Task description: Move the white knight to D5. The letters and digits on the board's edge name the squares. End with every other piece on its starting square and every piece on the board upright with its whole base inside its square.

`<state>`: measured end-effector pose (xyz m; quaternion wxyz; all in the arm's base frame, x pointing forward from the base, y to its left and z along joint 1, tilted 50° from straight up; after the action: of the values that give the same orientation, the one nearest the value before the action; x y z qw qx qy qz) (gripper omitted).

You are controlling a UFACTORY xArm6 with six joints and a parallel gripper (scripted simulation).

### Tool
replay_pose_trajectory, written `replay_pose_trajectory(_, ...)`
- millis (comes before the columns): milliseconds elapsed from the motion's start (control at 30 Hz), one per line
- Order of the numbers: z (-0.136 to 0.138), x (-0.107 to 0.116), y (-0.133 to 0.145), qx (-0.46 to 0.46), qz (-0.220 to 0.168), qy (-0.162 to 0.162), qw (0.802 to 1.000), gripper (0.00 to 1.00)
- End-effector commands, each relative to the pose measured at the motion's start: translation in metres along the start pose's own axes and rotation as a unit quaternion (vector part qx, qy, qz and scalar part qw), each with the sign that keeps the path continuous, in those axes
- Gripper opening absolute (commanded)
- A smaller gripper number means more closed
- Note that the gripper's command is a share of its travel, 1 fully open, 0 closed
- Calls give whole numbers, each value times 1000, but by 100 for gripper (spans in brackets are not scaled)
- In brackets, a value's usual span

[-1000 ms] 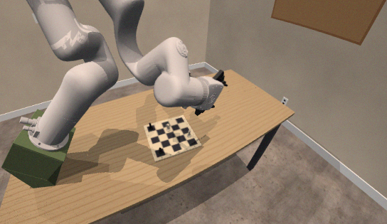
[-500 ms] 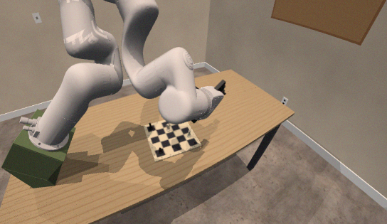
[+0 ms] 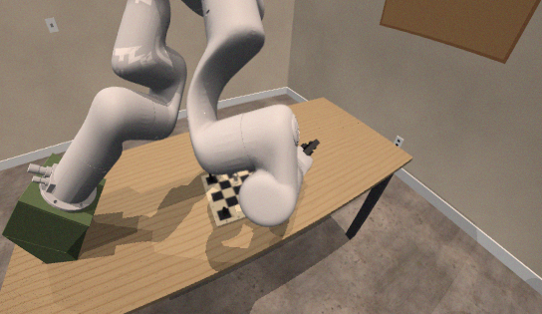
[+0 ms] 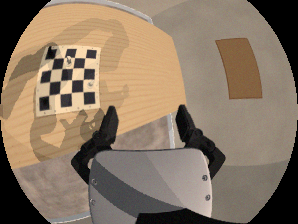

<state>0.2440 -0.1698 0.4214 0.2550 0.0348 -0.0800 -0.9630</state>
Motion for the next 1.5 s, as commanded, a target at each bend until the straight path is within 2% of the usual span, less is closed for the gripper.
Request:
replay_pose_trajectory(0,-13,6,19,-25,53,-15,998,100)
replay_pose_trajectory(67,-13,6,19,-25,53,-15,998,100)
replay_pose_trajectory(133,-32,14,38,-65,101,-34,992,100)
replay_pose_trajectory(233,-32,14,38,-65,101,-34,992,100)
replay_pose_trajectory(267,-42,19,48,-85,126,-43,988,100)
replay_pose_trajectory(333,-42,19,48,-85,126,-43,988,100)
replay_pose_trajectory(367,-52,22,58,-104,151,-53,982,100)
replay_pose_trajectory(400,-52,22,58,-104,151,-53,982,100)
replay_pose_trajectory(433,-63,26,67,-124,175,-62,975,100)
replay_pose_trajectory(500,-63,26,67,-124,175,-62,975,100)
replay_pose_trajectory(533,-73,29,77,-143,198,-71,967,100)
replay_pose_trajectory(633,-73,29,77,-143,198,-71,967,100)
replay_pose_trajectory(700,-94,34,95,-180,244,-89,949,100)
replay_pose_trajectory(767,-94,34,95,-180,244,-89,949,100)
replay_pose_trajectory(800,-104,36,103,-197,265,-97,939,100)
replay_pose_trajectory(867,-104,36,103,-197,265,-97,939,100)
replay_pose_trajectory(900,-114,38,111,-213,285,-105,929,100)
replay_pose_trajectory(933,-114,38,111,-213,285,-105,929,100)
replay_pose_trajectory(967,-123,40,118,-228,303,-112,919,100)
replay_pose_trajectory(1000,-123,40,118,-228,303,-112,919,100)
replay_pose_trajectory(1100,-141,43,131,-255,336,-125,898,100)
replay_pose_trajectory(1200,-141,43,131,-255,336,-125,898,100)
replay_pose_trajectory(1267,-155,45,141,-275,362,-134,881,100)
replay_pose_trajectory(1367,-162,46,145,-285,373,-139,872,100)
replay_pose_trajectory(1467,-176,47,154,-305,398,-148,853,100)
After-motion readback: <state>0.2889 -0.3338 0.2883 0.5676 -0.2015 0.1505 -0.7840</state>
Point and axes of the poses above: the point where the finger pads meet when closed, its own x axis back along the fingers, its own z axis across the jaws, y = z × x, the point moved 10 cm from there along x, back along the fingers, and after that the axes turned 5 degrees about x, right-handed, at the moved point
